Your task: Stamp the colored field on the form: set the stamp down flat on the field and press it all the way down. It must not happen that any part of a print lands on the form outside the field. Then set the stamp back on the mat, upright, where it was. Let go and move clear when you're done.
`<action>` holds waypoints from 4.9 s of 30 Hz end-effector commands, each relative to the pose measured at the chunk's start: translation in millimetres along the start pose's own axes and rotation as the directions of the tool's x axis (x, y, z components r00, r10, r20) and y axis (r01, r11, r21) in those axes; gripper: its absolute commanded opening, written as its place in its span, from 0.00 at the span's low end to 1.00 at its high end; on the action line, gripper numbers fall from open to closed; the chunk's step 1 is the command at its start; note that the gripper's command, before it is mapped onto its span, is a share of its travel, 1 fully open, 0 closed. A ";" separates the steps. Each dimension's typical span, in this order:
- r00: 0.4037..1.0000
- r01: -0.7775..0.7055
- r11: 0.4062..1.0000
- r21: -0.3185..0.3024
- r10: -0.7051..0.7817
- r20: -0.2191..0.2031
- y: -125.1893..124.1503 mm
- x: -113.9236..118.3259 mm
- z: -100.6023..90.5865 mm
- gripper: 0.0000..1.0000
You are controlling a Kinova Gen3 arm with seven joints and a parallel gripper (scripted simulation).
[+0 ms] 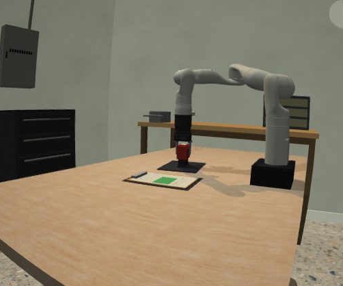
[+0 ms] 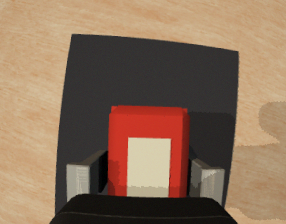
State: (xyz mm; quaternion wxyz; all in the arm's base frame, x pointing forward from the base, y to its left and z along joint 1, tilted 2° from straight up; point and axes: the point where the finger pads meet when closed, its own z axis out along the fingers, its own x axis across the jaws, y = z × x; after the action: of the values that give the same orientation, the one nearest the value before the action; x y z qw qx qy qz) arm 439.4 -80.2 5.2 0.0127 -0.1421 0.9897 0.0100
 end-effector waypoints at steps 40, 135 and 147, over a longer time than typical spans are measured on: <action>1.000 -0.001 1.000 0.000 0.001 0.006 1.4 -1.9 2.1 1.00; 1.000 -0.003 1.000 0.000 0.003 0.006 0.7 -2.1 -37.9 0.58; 1.000 -0.005 1.000 0.001 0.005 0.006 12.5 -5.5 -38.0 0.58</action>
State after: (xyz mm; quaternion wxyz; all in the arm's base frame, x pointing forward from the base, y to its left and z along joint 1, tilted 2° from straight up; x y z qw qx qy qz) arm 442.4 -74.7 41.2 0.0187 -0.1390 0.9900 0.0122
